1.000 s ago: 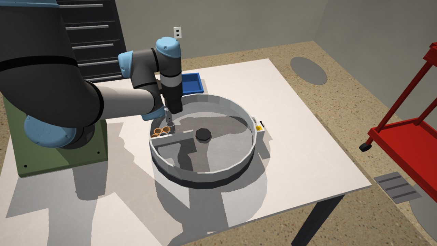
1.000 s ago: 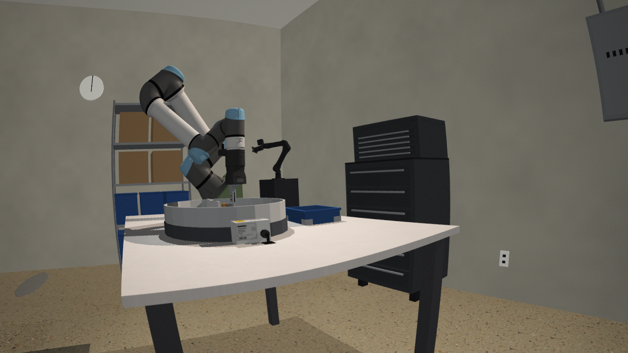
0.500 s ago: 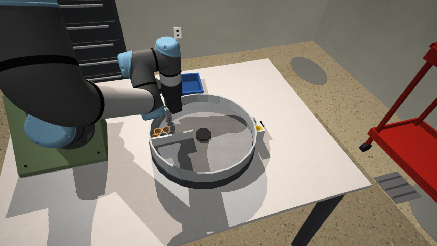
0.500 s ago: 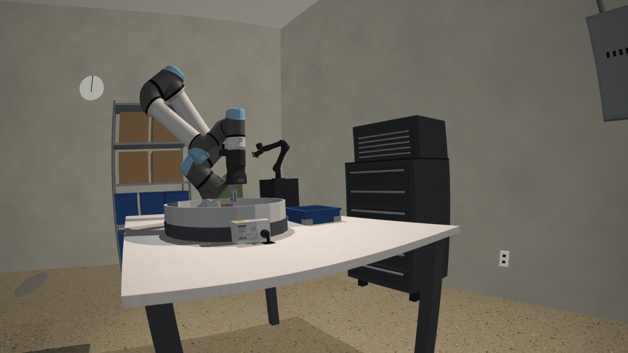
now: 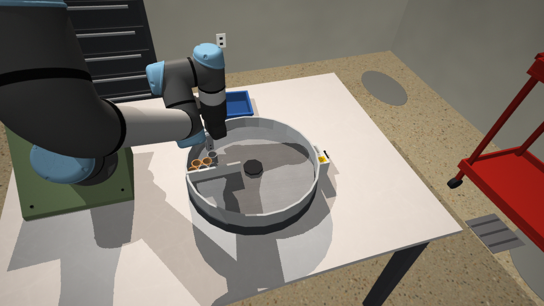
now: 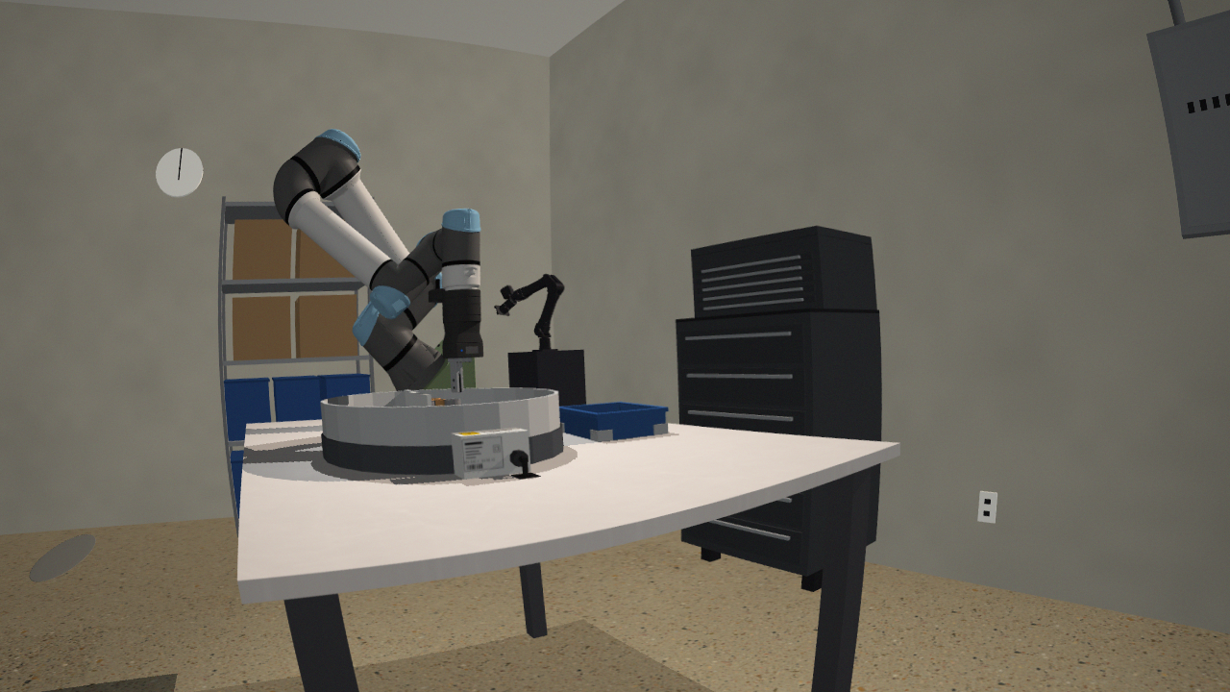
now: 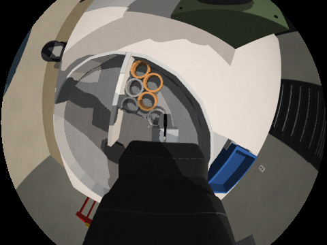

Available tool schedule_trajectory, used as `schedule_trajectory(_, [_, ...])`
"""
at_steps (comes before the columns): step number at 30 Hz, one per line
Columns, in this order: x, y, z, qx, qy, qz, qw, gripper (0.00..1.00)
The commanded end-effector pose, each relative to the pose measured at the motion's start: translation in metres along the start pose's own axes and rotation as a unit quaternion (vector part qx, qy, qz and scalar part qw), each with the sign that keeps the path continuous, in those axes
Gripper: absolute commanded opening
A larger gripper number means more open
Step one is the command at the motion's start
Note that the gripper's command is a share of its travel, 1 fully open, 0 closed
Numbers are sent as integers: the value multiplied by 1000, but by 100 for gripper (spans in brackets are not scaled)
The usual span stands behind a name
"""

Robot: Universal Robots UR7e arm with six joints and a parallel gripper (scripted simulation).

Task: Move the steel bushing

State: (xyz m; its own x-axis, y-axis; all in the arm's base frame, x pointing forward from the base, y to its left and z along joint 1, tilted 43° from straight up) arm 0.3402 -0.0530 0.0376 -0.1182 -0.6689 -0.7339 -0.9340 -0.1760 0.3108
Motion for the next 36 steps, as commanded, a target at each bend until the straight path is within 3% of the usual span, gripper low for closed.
schedule_trajectory(1, [-1,0,0,0,0,0,1000,0])
schedule_trajectory(36, [-16,0,0,0,0,0,1000,0])
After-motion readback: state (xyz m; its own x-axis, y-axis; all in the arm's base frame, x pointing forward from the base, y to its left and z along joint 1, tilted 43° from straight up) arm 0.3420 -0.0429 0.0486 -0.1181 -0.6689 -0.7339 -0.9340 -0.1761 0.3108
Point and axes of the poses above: the point where the finger pads meet when closed, its own x axis out along the fingers, its own z axis across the jaws, y = z × x, the point moved 3 cm from there along -x, back along the fingers, and after that the axes turned 10 degrees about -x, right-handed, at the moved point
